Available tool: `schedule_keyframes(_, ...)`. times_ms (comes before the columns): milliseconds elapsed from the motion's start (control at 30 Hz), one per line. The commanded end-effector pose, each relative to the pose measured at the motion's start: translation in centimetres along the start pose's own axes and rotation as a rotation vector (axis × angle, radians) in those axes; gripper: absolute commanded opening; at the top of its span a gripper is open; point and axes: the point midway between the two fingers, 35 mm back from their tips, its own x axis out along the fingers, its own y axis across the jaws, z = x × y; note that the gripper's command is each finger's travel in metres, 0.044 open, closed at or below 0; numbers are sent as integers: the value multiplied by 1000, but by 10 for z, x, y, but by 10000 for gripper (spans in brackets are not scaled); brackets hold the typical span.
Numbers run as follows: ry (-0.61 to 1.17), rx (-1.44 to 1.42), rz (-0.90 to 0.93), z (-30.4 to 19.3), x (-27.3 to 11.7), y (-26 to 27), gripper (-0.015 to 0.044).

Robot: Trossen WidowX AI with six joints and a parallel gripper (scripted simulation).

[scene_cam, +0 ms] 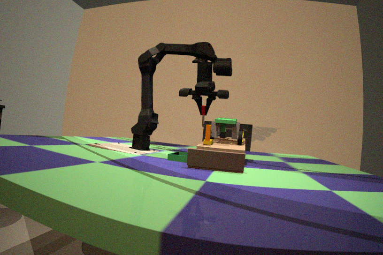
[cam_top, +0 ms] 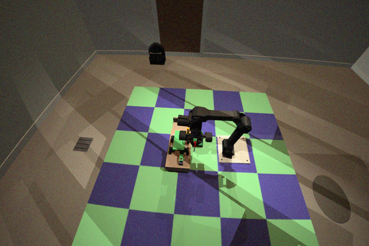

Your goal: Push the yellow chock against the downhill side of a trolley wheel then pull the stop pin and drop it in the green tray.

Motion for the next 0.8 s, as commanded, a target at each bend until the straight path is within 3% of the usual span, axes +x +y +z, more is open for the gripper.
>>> schedule_keyframes(0,4,-1,-9,13,0,-1,0)
schedule_keyframes(767,-5,-1,-10,100,-10,-5,0)
